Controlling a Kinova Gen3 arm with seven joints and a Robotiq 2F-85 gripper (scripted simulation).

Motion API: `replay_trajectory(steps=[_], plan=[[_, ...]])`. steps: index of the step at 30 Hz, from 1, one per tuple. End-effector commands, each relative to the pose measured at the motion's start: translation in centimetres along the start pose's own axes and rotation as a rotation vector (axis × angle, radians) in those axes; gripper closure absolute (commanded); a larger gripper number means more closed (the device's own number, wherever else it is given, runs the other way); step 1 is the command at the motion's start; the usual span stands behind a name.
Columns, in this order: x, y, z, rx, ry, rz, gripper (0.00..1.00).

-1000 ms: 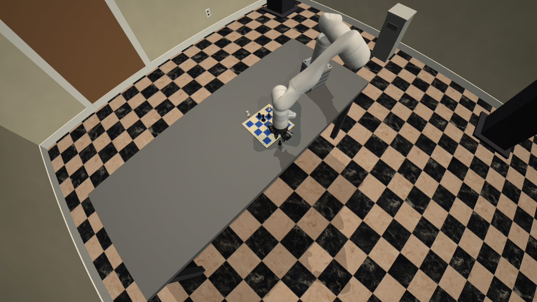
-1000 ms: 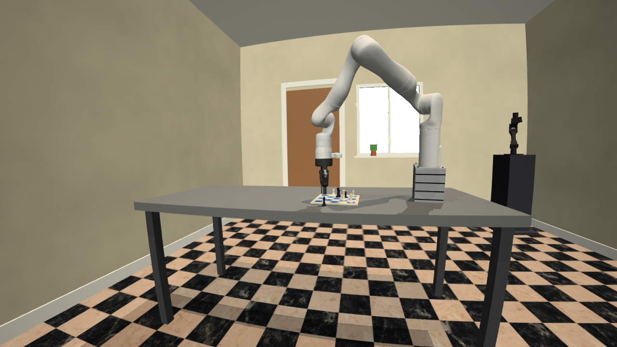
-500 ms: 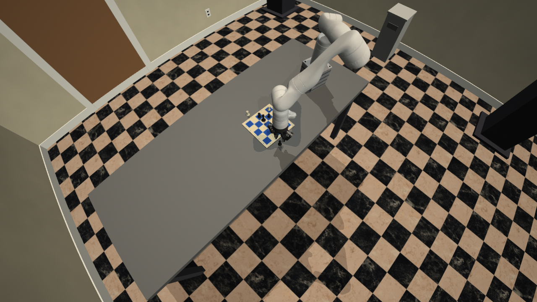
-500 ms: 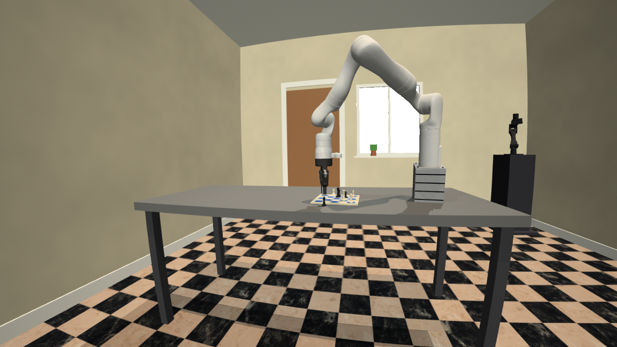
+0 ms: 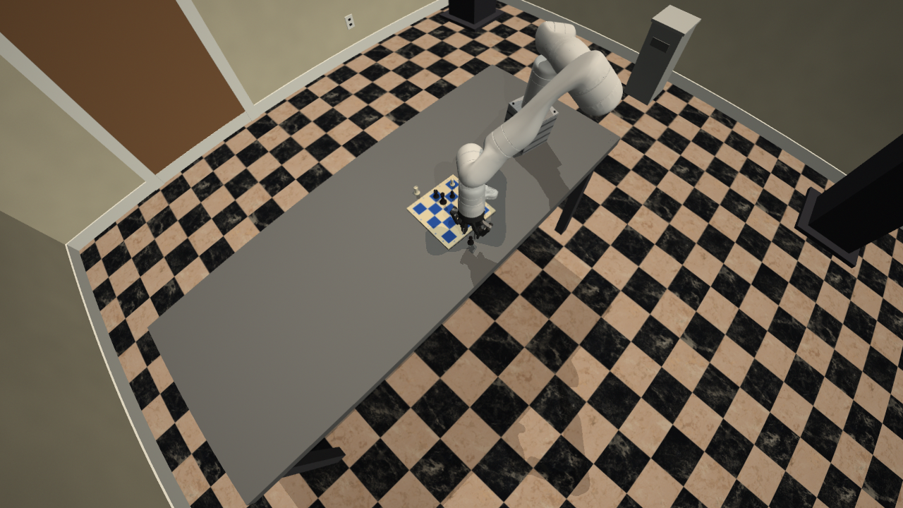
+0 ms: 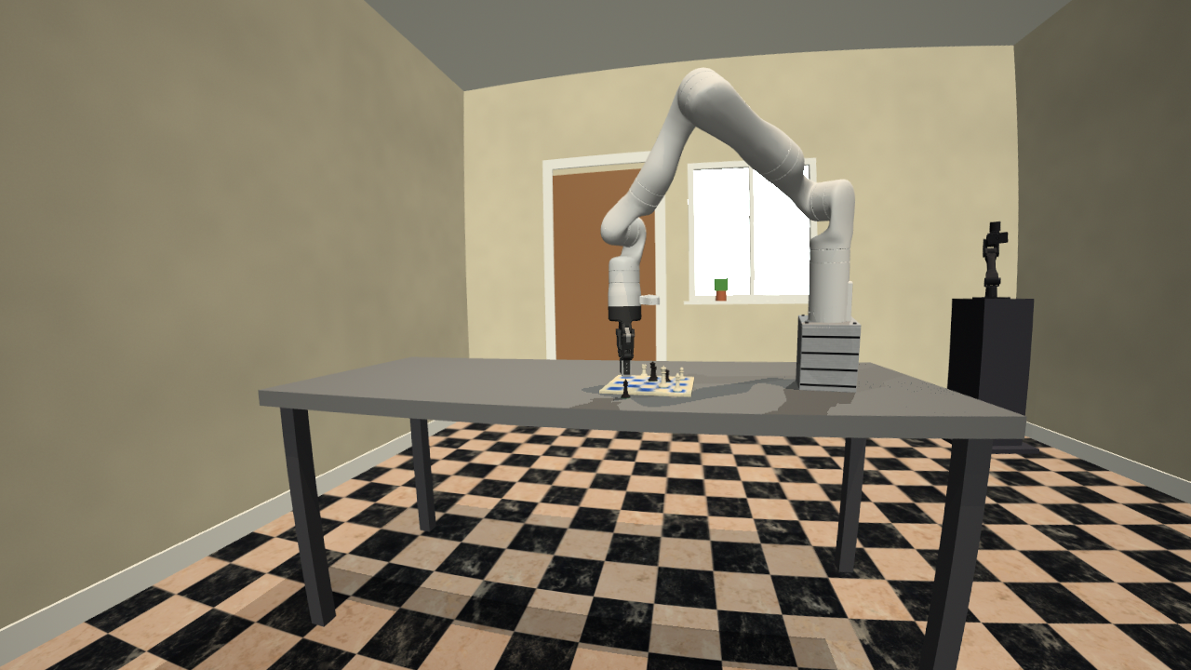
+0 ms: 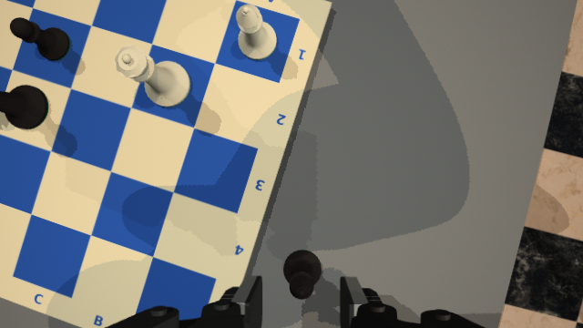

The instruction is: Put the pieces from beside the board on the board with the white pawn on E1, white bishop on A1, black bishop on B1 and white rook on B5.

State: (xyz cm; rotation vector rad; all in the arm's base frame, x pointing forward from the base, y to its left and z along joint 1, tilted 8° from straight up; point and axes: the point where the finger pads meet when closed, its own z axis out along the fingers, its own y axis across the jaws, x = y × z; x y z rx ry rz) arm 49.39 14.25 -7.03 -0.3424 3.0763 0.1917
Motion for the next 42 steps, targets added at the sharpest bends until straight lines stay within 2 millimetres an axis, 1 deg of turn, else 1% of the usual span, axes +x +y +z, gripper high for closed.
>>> replay_trajectory(steps=[1,30,35,40,42], plan=[[-0.1,0.0,-0.1,0.0,-0.002,0.0,0.63],[-0.1,0.0,-0.1,0.0,-0.002,0.0,0.63],[-0.1,0.0,0.4,0.0,-0.002,0.0,0.63],[-0.1,0.0,1.3,0.0,-0.002,0.0,0.63],[-0.1,0.0,1.3,0.0,-0.002,0.0,0.63]])
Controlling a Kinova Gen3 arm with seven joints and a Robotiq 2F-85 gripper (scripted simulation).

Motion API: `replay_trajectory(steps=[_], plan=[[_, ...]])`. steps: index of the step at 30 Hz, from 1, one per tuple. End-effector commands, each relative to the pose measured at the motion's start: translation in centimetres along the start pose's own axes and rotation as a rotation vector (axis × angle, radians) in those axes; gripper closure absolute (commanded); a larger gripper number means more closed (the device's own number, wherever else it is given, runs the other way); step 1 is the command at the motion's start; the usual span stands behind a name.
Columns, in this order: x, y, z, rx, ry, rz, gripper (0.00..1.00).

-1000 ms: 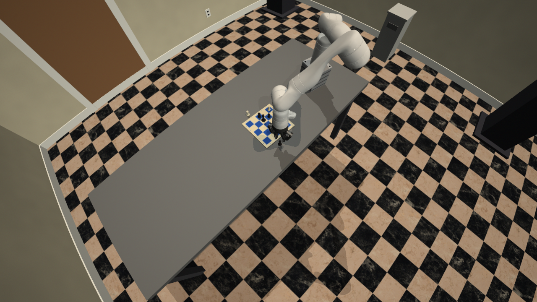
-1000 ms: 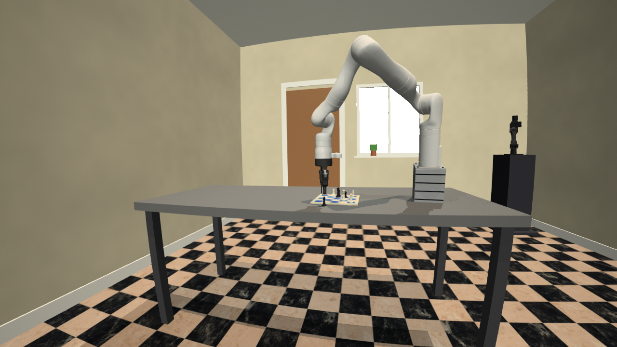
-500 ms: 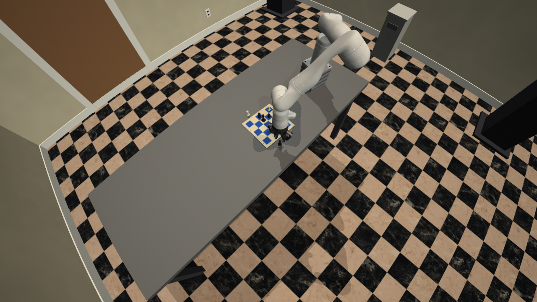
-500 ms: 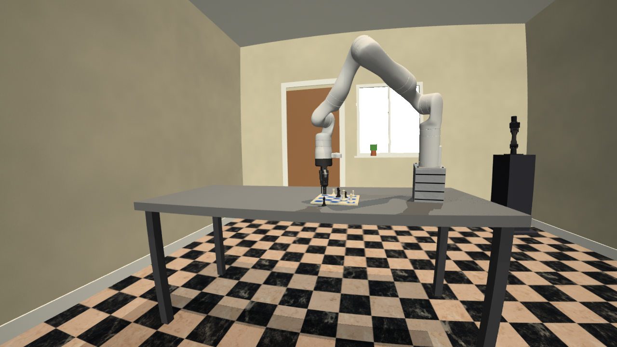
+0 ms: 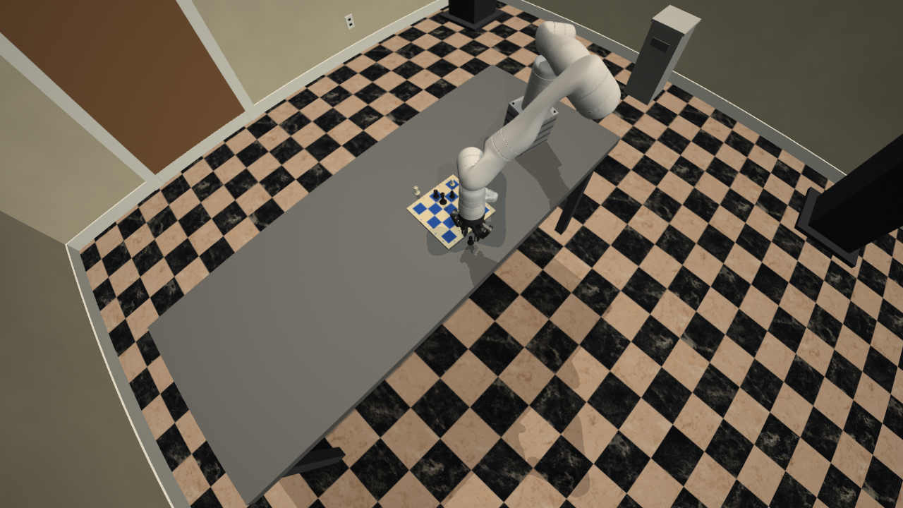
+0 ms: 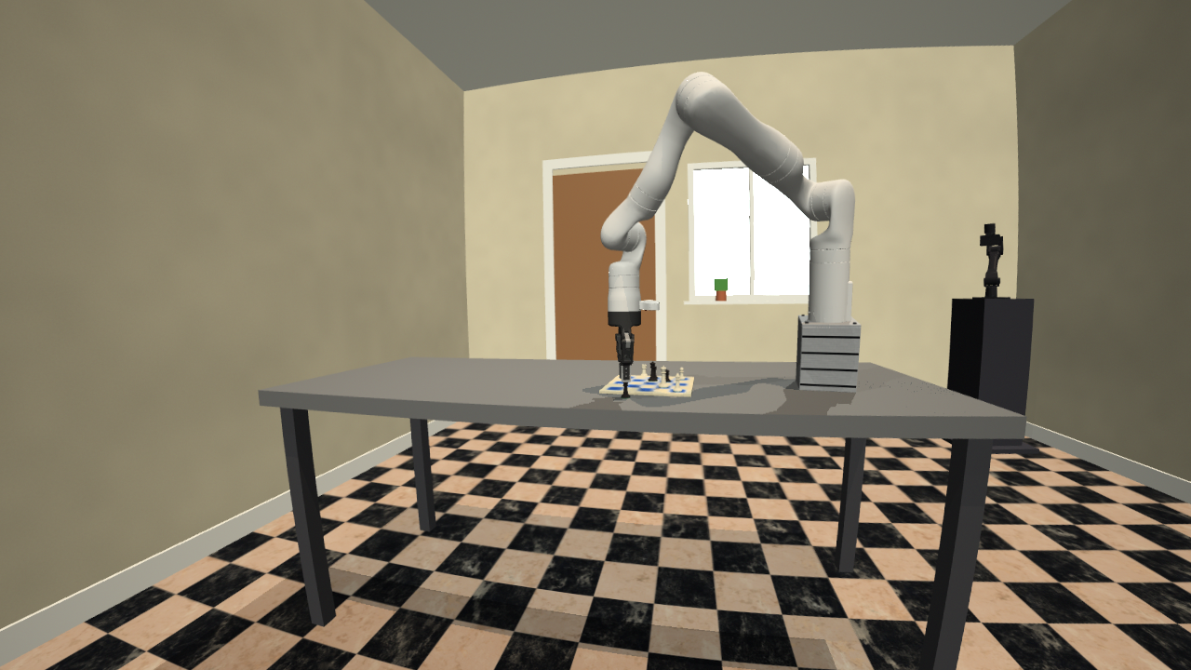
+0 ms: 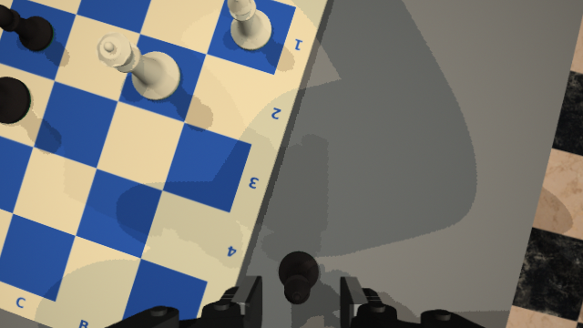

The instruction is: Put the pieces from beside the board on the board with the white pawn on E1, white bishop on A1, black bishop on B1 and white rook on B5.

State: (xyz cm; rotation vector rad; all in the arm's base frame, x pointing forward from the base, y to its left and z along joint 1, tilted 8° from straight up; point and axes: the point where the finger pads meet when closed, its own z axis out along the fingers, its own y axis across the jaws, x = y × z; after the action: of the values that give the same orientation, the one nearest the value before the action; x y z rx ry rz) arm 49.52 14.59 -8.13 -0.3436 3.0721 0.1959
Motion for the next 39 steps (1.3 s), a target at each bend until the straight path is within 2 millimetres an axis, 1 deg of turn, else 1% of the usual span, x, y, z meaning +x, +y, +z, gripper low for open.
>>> replay_trajectory(steps=[1,8,13,39], plan=[[0.1,-0.2,0.4,0.002,0.002,0.001,0.63],[0.1,-0.2,1.9,0.002,0.002,0.001,0.63],[0.1,-0.2,2.5,0.002,0.002,0.001,0.63],[0.1,-0.2,2.5,0.002,0.002,0.001,0.63]])
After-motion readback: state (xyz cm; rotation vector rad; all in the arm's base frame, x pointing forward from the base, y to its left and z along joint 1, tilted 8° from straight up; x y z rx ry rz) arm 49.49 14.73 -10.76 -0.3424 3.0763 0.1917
